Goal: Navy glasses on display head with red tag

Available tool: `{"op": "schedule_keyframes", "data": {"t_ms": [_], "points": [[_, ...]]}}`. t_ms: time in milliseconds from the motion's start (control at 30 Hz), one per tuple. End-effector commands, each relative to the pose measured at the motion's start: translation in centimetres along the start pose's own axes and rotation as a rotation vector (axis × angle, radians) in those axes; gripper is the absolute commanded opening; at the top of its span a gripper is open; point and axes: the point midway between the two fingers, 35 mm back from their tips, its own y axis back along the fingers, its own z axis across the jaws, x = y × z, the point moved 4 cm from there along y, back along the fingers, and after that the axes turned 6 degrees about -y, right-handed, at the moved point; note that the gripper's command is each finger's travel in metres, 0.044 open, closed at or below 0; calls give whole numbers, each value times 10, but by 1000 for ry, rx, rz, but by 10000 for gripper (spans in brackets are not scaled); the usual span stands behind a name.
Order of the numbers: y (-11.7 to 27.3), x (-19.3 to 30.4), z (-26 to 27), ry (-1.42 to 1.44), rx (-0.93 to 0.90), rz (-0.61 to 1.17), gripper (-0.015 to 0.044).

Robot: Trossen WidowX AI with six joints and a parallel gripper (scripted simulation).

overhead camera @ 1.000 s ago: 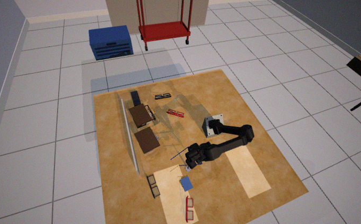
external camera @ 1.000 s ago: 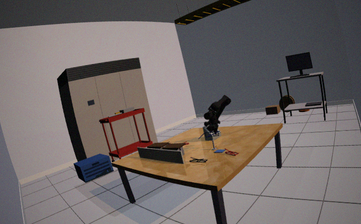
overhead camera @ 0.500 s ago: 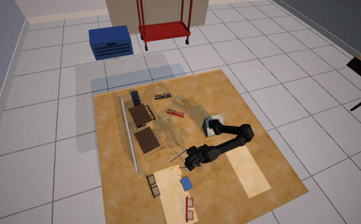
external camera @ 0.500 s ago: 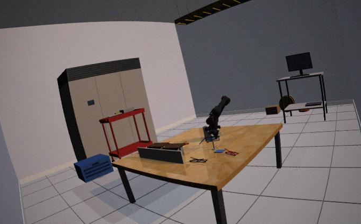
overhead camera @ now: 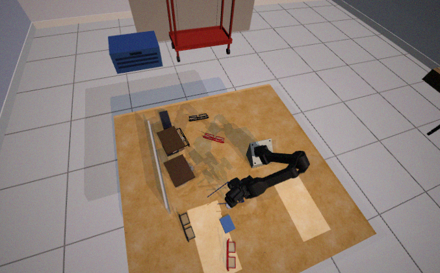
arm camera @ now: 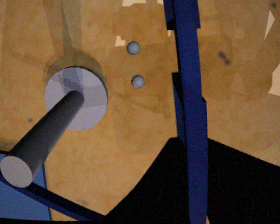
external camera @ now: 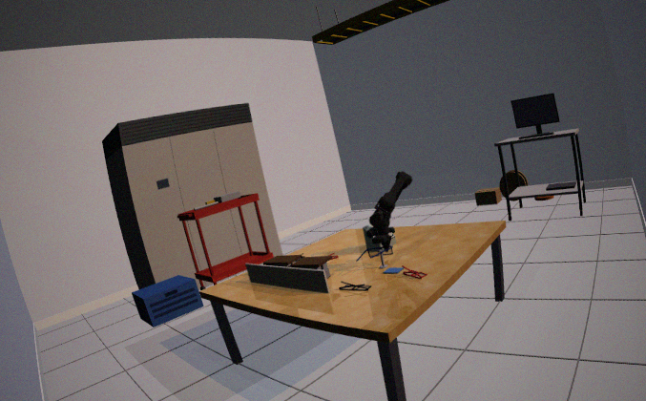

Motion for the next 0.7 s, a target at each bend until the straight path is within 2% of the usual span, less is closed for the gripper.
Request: {"op": "schedule_keyframes", "data": {"t_ms": [0, 667], "points": [[0, -3, -2, 5, 0, -1, 0], [-1, -16, -7, 4, 1, -2, 0]]}}
